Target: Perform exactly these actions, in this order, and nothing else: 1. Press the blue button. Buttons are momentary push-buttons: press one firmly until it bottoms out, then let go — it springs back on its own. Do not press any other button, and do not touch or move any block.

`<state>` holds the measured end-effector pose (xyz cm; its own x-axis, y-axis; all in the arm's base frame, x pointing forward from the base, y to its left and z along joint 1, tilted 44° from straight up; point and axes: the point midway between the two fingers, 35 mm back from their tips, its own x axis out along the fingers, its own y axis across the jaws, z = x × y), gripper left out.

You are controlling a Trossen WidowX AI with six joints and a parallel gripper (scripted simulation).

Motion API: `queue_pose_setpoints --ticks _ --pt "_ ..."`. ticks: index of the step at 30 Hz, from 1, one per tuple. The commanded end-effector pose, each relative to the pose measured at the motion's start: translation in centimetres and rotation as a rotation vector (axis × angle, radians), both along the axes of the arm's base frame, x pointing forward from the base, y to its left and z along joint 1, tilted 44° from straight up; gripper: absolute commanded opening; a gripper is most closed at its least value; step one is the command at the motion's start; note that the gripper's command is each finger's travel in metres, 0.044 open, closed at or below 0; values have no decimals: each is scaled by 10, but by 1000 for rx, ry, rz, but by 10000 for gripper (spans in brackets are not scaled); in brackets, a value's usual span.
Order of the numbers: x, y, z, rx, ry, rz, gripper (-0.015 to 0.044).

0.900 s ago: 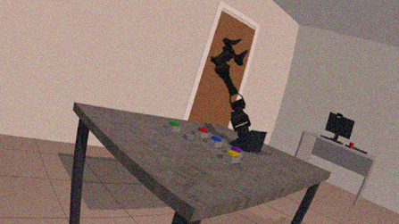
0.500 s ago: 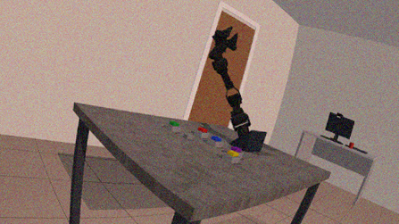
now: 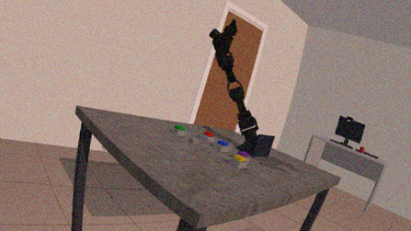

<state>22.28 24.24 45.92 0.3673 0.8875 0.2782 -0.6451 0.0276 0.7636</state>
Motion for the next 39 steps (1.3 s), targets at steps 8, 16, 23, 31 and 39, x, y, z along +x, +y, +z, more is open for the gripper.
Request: queue_pose_setpoints --ticks 8,16,23,31,39 --pt "79 17 -174 -459 528 -300 400" --pt "72 -19 -294 -935 793 -490 400" --pt "35 -81 -364 -1489 926 -607 400" --pt "-11 -161 -371 -2285 886 -587 400" --pt "-11 -162 -370 -2296 883 -585 400"
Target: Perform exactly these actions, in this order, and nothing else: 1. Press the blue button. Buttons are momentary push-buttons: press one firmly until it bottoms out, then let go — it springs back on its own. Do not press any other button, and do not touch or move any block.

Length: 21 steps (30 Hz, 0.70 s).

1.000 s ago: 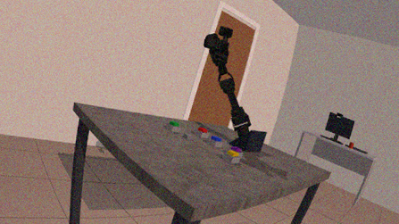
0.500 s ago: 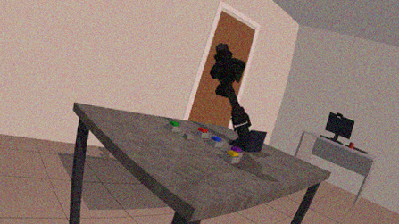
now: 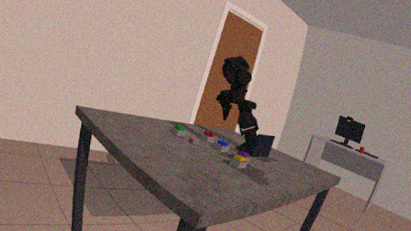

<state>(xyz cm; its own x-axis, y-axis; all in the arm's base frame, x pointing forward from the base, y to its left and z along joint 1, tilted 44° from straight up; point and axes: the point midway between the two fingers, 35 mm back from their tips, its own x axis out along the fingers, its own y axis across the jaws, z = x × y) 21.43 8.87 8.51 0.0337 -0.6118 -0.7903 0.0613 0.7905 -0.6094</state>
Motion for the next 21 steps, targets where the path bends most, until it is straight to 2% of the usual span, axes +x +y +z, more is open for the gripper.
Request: queue_pose_setpoints --ticks 1,6,13,20,21 --pt "-3 -8 4 -98 55 42 400" --pt "-3 -8 4 -98 55 42 400" --pt "-1 -50 -39 -100 54 42 216" --pt "-1 -51 -41 -100 54 42 32" --pt "-1 -51 -41 -100 54 42 20"
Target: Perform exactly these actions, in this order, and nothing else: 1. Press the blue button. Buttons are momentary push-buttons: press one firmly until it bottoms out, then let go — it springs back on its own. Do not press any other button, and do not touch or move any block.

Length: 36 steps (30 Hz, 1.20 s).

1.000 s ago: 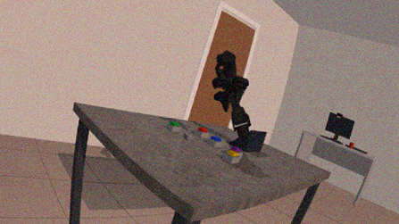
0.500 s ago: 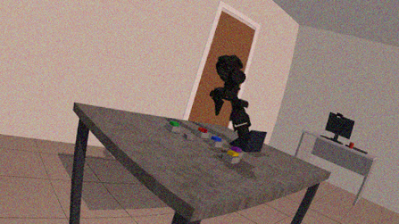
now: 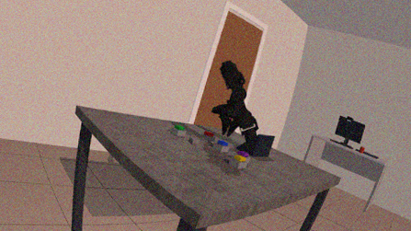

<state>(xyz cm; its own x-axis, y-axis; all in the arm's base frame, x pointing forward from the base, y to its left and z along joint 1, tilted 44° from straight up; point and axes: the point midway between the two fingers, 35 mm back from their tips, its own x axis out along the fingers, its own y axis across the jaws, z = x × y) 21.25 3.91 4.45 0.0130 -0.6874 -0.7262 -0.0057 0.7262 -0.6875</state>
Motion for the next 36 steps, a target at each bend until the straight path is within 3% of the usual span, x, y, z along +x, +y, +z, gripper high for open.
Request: queue_pose_setpoints --ticks 1,36 --pt "0 -1 0 1 -5 4 20" --pt "1 -25 -25 0 -6 4 20"
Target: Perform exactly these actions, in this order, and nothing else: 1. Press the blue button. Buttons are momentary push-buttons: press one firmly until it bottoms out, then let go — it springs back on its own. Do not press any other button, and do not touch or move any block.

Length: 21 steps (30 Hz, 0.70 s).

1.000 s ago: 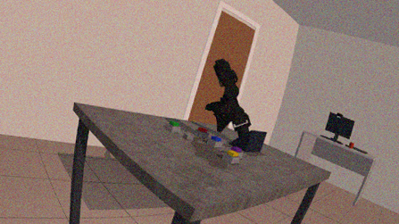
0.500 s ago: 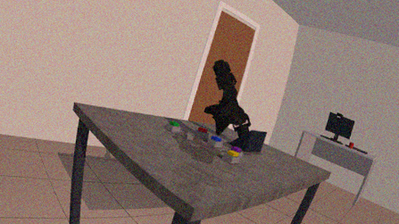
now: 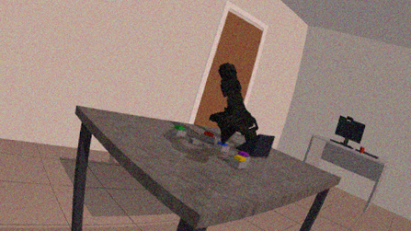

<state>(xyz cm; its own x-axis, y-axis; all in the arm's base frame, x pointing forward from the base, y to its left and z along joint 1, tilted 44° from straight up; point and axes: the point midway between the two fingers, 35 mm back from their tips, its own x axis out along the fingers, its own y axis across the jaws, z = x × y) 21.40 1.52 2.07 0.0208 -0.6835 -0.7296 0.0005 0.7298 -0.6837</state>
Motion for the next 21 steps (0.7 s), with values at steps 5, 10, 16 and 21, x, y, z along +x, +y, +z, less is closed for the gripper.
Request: queue_pose_setpoints --ticks 5,10,16,21 --pt "0 -1 -1 -6 4 4 20" --pt "0 -1 -1 -6 4 4 20" --pt "0 15 15 -2 3 3 20" --pt "-1 23 24 -4 5 4 20"
